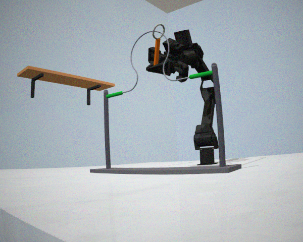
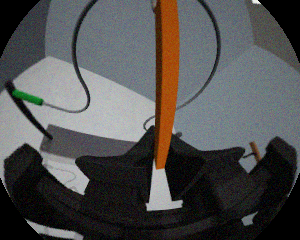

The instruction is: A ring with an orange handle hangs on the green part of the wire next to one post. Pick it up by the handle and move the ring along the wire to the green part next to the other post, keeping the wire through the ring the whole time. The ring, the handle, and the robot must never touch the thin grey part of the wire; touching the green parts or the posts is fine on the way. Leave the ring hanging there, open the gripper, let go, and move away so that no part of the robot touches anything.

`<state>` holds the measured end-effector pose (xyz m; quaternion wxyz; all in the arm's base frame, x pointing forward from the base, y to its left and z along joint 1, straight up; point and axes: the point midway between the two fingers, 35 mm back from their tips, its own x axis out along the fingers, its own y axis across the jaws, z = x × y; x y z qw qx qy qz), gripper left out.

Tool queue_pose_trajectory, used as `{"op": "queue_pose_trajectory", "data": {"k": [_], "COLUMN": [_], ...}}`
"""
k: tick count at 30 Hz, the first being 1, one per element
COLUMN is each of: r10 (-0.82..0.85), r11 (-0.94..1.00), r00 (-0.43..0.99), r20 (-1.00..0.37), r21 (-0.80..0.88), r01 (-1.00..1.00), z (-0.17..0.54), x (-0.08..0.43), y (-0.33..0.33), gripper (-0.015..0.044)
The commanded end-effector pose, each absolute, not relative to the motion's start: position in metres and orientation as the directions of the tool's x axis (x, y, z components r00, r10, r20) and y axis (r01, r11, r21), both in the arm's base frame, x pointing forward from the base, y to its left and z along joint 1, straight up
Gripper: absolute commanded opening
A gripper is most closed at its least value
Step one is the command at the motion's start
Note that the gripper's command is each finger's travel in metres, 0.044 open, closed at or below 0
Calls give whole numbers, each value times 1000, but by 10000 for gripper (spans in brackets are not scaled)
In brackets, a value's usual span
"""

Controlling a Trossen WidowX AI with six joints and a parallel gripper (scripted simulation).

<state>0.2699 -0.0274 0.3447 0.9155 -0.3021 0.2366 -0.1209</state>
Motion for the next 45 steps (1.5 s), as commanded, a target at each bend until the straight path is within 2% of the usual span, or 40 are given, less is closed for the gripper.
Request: {"op": "queue_pose_trajectory", "data": {"k": [1,24,45], "r10": [-384,-471,-506], "r11": [755,517,255], "r00": [858,861,862], "r20": [-340,-191,-38], "r21": [-651,-851,-961], "r01": [80,94,107], "z": [344,352,362], "x": [270,270,270], "y": [-29,-37,-42], "gripper": [-150,-150,-150]}}
